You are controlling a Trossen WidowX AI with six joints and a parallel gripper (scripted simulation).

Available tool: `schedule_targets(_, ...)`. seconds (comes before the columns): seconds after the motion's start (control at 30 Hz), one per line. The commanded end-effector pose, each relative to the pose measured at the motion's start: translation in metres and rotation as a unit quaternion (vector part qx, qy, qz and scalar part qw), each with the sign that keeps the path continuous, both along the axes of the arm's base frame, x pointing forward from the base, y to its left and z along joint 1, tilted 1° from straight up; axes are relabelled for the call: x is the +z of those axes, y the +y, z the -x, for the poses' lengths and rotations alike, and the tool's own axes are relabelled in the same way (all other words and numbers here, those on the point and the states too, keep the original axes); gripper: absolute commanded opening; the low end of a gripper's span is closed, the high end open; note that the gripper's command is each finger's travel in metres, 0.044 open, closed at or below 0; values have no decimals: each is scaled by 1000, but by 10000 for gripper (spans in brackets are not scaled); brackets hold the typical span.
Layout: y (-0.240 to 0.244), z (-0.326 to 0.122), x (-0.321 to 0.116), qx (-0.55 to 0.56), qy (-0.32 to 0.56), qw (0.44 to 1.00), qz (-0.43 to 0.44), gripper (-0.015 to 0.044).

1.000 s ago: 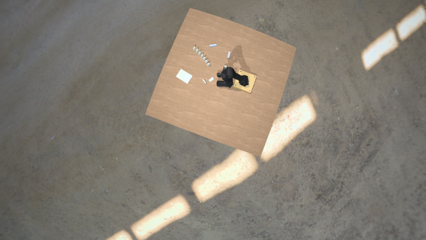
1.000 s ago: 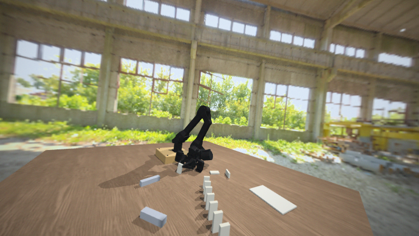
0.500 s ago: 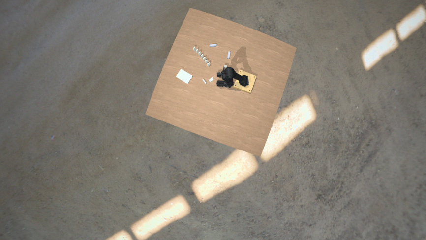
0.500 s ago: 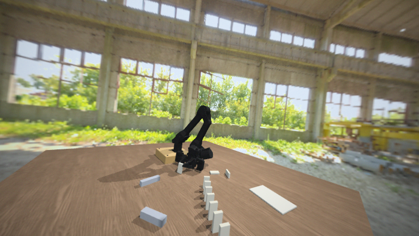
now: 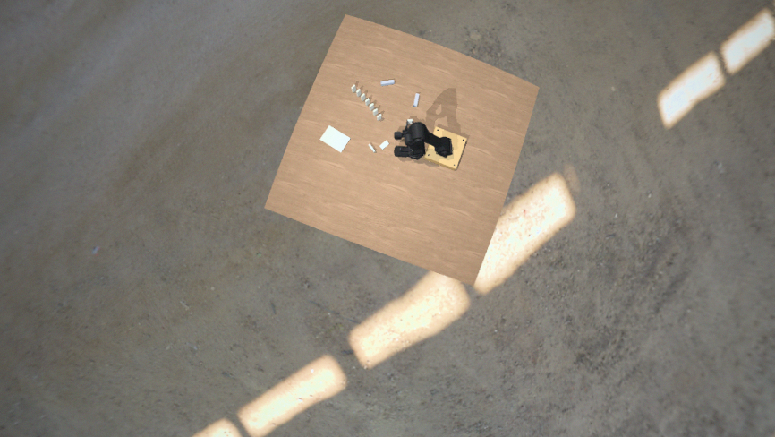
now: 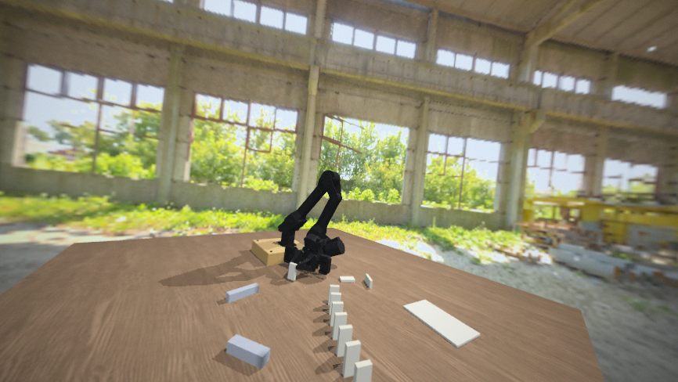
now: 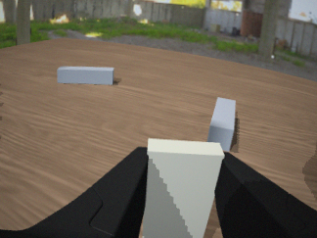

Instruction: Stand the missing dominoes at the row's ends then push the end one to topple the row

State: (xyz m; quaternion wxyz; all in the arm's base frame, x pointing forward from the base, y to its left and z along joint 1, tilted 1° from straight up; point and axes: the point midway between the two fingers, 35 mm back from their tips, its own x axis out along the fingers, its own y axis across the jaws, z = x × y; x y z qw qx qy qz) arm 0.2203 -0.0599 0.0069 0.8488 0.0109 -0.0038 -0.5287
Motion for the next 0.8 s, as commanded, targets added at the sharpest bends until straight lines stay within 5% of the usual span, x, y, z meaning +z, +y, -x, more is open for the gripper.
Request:
schedule_targets(0.0, 0, 0, 1, 0, -5, 1000, -2, 107)
schedule_targets(0.33, 0, 0, 1, 0, -5, 1000, -2, 107)
schedule_targets(0.77, 0, 0, 1, 0, -5, 1000, -2, 440)
